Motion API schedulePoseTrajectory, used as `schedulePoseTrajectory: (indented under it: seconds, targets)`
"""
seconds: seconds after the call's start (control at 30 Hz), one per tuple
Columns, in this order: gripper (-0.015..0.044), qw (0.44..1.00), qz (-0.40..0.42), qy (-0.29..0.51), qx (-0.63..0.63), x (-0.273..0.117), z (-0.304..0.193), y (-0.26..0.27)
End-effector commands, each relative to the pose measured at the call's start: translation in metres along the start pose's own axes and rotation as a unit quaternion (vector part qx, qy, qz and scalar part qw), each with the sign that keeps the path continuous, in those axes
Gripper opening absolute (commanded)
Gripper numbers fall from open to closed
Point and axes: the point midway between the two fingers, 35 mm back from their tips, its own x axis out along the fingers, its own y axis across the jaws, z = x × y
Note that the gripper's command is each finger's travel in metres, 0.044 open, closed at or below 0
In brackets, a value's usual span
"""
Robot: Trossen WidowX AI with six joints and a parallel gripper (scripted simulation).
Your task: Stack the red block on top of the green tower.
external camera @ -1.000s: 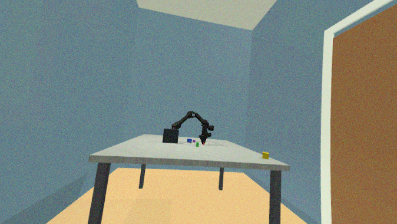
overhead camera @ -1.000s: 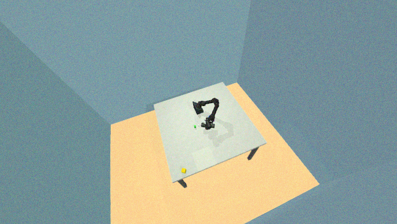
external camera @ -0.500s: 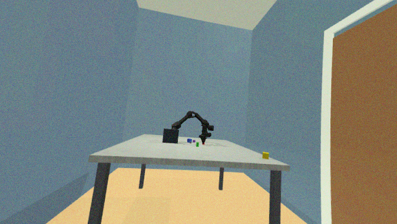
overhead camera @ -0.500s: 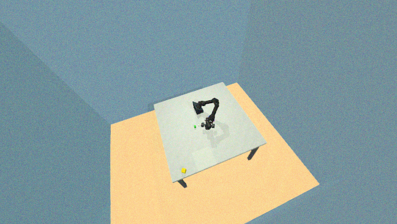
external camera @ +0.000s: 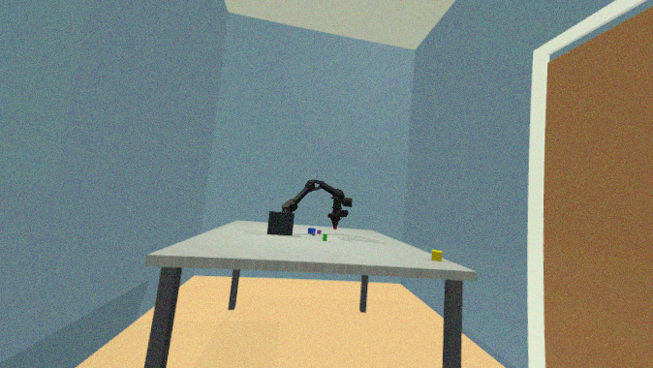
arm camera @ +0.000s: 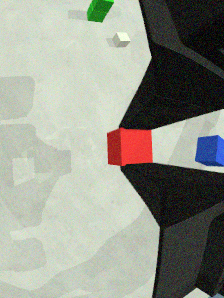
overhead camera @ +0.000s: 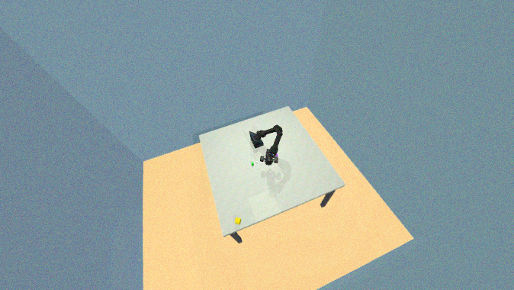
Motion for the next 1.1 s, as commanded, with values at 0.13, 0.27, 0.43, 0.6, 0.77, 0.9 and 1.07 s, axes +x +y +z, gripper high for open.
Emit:
schedulePoseTrajectory:
  seconds: [0.13,0.27,0.43,0.6,0.77,0.9,1.07]
  targets:
    - [0.0,1.0,-0.003,-0.002,-0.002,-0.042,0.001,0.0]
    - [0.0,1.0,-0.003,-0.002,-0.002,-0.059,0.0,0.0]
    - [0.0,1.0,0.0,-0.004,0.0,-0.057,0.001,0.0]
    - [0.0,1.0,-0.004,-0.003,-0.002,-0.061,0.003,-0.006]
    - [0.0,1.0,-0.009,-0.007,0.0,-0.064,0.011,-0.046]
    - [0.0,1.0,-0.012,-0.009,0.0,-0.066,0.014,-0.08]
    - [0.0,1.0,-0.013,-0.009,0.001,-0.067,0.013,-0.121]
